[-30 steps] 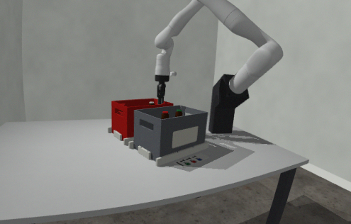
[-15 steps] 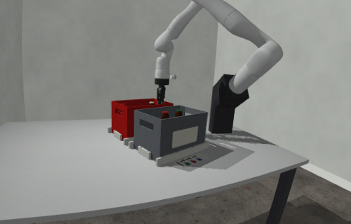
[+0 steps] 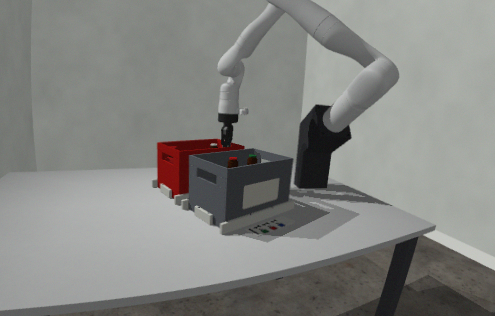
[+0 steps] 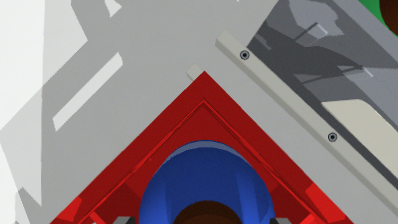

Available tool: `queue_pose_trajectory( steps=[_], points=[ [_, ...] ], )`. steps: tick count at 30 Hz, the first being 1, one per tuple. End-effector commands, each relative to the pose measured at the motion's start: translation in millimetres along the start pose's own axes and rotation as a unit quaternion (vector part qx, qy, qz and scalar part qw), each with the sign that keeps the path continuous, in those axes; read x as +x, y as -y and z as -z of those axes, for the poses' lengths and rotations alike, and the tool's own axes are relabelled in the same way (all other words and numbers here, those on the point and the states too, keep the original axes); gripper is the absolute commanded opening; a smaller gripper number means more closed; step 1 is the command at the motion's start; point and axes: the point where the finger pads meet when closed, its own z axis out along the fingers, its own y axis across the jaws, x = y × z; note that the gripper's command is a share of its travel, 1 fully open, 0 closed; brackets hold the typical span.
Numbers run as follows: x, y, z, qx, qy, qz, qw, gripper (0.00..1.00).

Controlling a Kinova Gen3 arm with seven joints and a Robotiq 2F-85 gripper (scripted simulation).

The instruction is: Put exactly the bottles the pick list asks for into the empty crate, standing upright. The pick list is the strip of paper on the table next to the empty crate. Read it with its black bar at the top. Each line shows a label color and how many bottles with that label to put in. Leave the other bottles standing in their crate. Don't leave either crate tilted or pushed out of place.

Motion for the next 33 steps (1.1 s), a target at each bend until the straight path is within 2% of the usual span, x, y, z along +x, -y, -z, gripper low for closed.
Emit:
queue_pose_trajectory(
  steps=[1,2,3,18,33],
  points=[
    [-0.7,0.3,0.9,0.0,0.001,0.0,1.0,0.67],
    [-0.7,0.3,0.9,0.0,0.001,0.0,1.0,0.67],
    [-0.6,0.3,4.7,0.0,0.001,0.0,1.0,0.48],
    [-0.6,0.2,4.8,0.0,0.001,0.0,1.0,0.48],
    [-0.6,0.2,4.8,0.0,0.001,0.0,1.0,0.43]
  ],
)
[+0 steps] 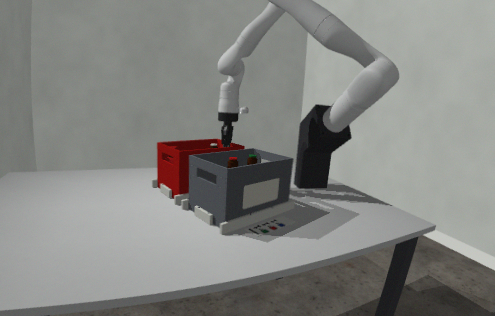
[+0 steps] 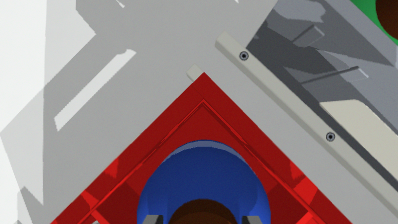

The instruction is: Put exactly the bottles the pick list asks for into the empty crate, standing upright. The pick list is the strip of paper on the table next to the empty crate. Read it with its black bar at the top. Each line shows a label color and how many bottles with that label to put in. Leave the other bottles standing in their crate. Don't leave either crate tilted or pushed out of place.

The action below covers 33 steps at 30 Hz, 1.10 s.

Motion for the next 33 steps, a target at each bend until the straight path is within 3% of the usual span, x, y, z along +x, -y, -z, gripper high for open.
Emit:
queue_pose_trajectory(
  steps=[1,25,33],
  points=[
    [-0.6,0.3,0.9,0.0,0.001,0.0,1.0,0.42],
    [-0.7,0.4,1.0,0.001,0.001,0.0,1.0,0.41],
    [-0.6,0.4,10.8,0.001,0.001,0.0,1.0,0.41]
  ],
)
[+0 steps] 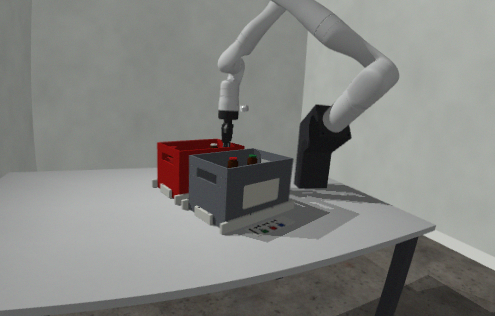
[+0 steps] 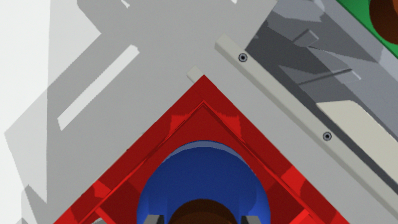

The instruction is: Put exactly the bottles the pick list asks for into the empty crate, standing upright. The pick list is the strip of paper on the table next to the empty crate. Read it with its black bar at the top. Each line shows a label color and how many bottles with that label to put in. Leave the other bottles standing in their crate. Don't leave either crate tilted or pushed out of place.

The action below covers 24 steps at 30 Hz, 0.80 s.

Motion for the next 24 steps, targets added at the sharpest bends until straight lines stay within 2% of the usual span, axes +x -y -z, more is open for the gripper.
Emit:
queue_pose_trajectory(
  steps=[1,24],
  points=[
    [-0.7,0.3,5.1,0.001,0.001,0.0,1.0,0.1],
    [-0.7,0.3,40.2,0.001,0.001,0.0,1.0,0.1]
  ],
)
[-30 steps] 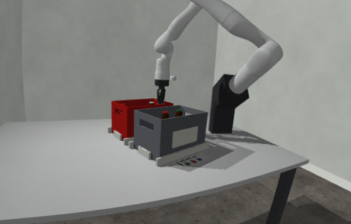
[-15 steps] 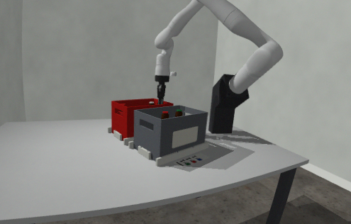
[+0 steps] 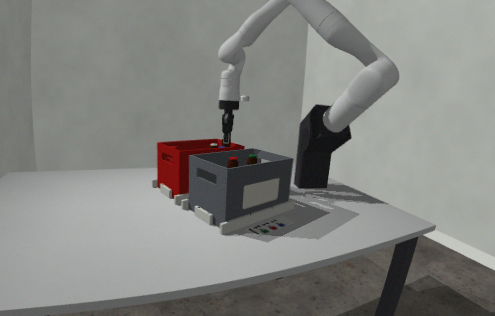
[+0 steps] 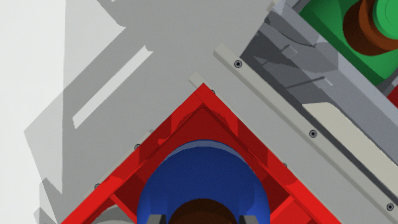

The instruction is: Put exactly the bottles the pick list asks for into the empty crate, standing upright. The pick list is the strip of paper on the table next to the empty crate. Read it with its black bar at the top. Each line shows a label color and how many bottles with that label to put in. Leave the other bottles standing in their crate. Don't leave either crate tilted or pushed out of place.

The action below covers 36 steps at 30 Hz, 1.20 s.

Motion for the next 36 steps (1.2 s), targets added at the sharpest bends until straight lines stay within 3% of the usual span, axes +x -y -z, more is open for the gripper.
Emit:
queue_pose_trajectory(
  steps=[1,36],
  points=[
    [-0.8,0.3,5.2,0.001,0.001,0.0,1.0,0.1],
    [-0.7,0.3,56.9,0.001,0.001,0.0,1.0,0.1]
  ],
)
